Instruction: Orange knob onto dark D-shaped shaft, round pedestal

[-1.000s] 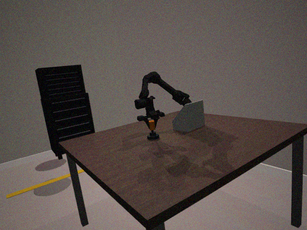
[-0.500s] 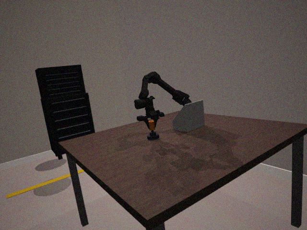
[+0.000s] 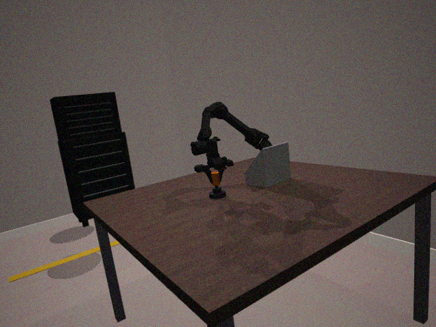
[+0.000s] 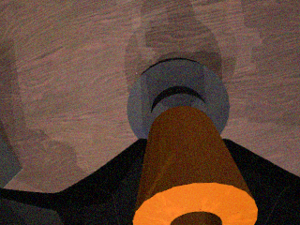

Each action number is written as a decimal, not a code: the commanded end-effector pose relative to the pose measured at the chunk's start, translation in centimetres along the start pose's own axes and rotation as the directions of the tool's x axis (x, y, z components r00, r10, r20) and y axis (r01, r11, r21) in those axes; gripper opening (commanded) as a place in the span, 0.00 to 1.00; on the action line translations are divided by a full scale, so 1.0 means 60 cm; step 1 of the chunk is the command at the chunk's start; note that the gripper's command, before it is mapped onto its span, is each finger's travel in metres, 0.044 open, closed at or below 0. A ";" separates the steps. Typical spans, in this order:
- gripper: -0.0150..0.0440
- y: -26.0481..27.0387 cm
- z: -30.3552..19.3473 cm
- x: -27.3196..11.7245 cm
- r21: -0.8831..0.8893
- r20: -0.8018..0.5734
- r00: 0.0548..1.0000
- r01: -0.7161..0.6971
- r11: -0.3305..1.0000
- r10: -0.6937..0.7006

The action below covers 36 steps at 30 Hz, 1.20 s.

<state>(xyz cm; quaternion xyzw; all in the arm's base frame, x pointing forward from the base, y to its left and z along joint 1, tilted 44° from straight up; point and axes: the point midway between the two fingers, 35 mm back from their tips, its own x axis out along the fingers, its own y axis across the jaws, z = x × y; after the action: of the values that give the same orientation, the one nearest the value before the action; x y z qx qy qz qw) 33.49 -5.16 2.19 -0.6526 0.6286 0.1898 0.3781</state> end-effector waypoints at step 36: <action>0.25 -0.002 0.000 0.000 -0.211 -0.001 1.000 -0.001 0.977 0.001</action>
<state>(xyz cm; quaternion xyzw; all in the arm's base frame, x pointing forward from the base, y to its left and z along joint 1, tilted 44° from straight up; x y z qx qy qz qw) 33.51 -5.14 2.24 -0.6880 0.6061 0.2554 0.3067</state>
